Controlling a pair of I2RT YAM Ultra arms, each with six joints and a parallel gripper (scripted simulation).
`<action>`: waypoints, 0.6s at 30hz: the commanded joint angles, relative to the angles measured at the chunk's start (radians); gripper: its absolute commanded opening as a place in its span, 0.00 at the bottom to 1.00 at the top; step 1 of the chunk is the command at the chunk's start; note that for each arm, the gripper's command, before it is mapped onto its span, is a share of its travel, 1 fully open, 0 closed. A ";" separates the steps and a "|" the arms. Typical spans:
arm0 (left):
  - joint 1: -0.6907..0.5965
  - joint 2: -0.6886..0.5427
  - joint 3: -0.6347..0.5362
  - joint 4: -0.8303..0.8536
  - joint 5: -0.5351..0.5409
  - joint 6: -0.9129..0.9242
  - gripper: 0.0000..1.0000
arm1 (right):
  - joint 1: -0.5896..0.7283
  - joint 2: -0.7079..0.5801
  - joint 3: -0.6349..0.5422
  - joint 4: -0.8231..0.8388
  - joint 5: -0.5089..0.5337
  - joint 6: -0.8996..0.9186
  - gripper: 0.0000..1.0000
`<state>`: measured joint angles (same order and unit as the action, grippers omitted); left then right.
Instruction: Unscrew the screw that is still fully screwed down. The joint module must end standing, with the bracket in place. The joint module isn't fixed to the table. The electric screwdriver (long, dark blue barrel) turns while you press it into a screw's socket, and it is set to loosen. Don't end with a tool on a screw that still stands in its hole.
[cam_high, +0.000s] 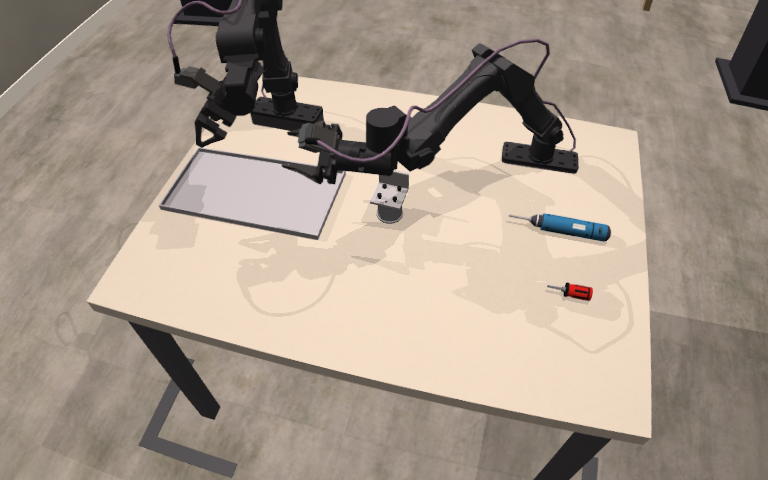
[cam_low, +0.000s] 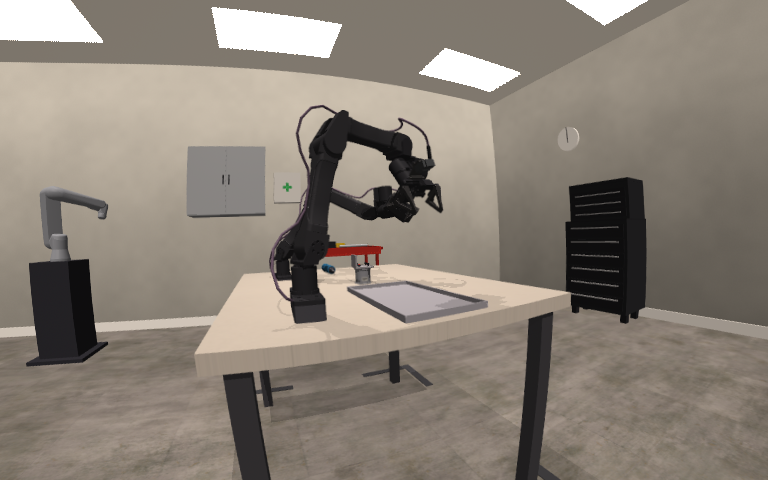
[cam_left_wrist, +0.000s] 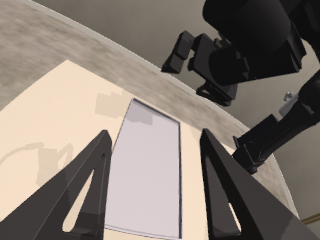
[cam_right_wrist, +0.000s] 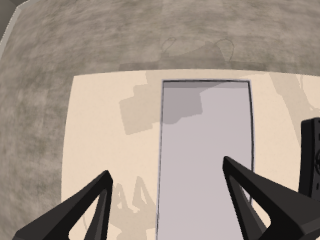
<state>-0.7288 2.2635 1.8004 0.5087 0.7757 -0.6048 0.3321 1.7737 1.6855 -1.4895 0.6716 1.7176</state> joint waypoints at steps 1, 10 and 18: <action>0.062 -0.058 -0.046 -0.073 -0.052 -0.045 0.65 | 0.000 -0.008 0.006 0.001 0.007 0.000 1.00; 0.108 -0.073 -0.021 -0.202 -0.100 -0.074 0.65 | 0.000 -0.008 0.006 0.001 0.007 0.000 1.00; 0.214 -0.171 -0.162 -0.309 -0.168 -0.136 0.65 | 0.000 -0.008 0.006 0.001 0.007 0.000 1.00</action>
<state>-0.5629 2.1410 1.6653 0.2794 0.6533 -0.7036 0.3321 1.7737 1.6855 -1.4895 0.6716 1.7176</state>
